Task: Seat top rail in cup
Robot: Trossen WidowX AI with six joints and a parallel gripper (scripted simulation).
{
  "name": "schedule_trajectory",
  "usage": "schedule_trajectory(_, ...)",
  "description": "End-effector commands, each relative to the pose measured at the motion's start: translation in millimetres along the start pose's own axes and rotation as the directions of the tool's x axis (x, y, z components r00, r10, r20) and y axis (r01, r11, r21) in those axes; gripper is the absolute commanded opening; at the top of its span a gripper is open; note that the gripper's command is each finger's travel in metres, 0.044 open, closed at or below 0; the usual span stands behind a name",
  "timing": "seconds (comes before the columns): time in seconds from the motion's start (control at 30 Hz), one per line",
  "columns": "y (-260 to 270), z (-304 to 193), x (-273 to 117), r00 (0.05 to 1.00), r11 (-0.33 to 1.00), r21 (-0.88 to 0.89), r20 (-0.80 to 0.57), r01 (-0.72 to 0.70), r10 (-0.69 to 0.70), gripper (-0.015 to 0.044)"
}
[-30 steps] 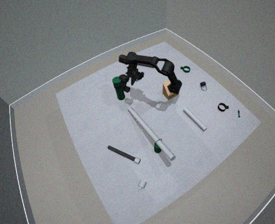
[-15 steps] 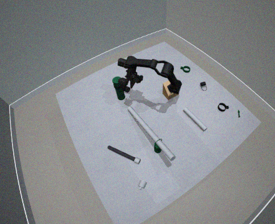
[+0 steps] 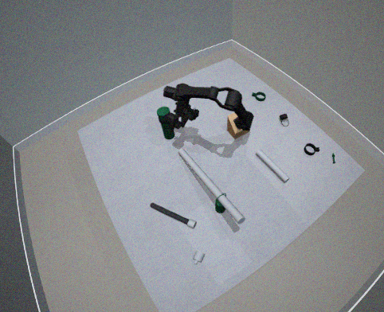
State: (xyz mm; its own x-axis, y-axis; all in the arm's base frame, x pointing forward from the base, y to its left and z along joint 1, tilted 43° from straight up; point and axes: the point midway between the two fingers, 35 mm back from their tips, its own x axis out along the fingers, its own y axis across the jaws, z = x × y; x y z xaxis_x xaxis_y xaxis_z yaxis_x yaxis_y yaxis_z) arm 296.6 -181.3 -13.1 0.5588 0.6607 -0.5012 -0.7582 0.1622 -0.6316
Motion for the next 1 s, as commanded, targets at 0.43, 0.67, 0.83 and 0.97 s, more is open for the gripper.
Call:
schedule_trajectory(0.43,-0.4,0.7,4.8,1.0,1.0,0.004,0.001,0.006,-0.006,0.0092)
schedule_trajectory(0.67,-3.3,0.6,6.5,1.0,0.999,0.035,-0.016,0.006,-0.006,0.0)
schedule_trajectory(0.83,-5.6,0.4,7.8,1.0,0.998,0.06,-0.031,0.007,-0.005,0.0)
schedule_trajectory(0.97,-8.6,0.1,9.5,0.999,0.996,0.091,-0.049,0.008,-0.004,0.0)
